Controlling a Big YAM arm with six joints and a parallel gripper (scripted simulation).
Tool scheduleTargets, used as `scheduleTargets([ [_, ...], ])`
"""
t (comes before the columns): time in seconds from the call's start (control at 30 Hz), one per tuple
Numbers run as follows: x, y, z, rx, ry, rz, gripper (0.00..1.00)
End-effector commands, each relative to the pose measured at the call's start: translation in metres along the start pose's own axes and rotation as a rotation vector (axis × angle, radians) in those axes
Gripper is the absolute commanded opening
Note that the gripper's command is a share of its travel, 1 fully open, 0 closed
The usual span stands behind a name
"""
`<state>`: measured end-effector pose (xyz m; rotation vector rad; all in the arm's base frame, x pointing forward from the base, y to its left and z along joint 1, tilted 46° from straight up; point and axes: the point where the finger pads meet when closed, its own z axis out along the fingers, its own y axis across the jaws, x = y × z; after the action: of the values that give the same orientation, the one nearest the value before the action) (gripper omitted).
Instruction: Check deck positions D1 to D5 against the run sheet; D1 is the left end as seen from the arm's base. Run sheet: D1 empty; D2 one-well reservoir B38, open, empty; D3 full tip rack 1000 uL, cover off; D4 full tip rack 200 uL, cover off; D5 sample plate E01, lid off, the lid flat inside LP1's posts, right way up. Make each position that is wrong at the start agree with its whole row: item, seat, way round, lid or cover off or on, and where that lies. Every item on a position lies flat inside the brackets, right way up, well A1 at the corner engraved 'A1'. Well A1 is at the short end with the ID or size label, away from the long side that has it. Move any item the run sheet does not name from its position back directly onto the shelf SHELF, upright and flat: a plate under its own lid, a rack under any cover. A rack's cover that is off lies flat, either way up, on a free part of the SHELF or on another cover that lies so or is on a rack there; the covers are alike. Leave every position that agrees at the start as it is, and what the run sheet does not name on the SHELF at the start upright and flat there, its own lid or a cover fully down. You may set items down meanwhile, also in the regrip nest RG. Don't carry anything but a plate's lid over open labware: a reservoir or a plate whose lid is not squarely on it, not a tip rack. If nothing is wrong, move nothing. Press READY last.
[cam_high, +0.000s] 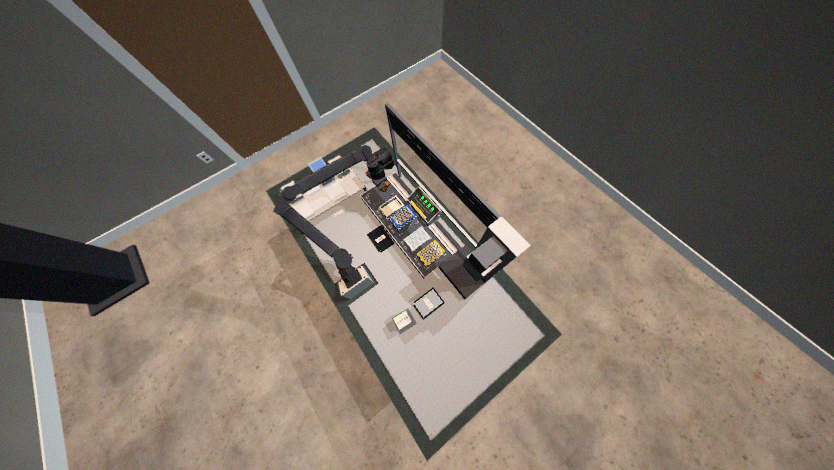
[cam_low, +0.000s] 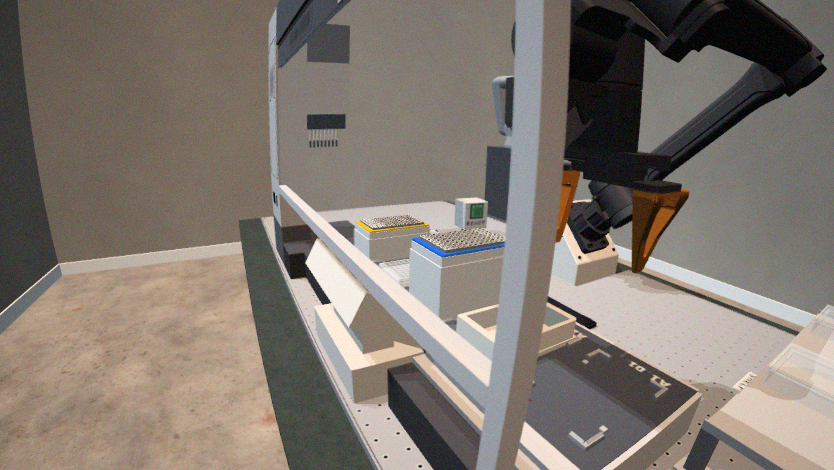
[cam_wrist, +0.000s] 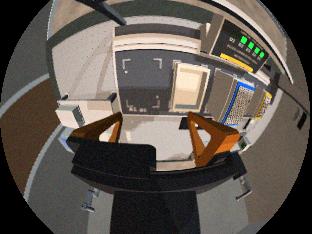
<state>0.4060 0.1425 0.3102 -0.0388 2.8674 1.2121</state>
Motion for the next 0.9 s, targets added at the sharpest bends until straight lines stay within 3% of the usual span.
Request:
scheduleTargets([
  [0.0,-0.001,0.038,-0.022,0.002,-0.045,-0.006,1.00],
  [0.2,0.000,0.057,-0.022,-0.001,-0.045,-0.006,1.00],
  [0.23,-0.005,0.042,-0.016,0.000,-0.038,0.014,1.00],
  [0.87,-0.005,0.042,-0.016,0.000,-0.038,0.014,1.00],
])
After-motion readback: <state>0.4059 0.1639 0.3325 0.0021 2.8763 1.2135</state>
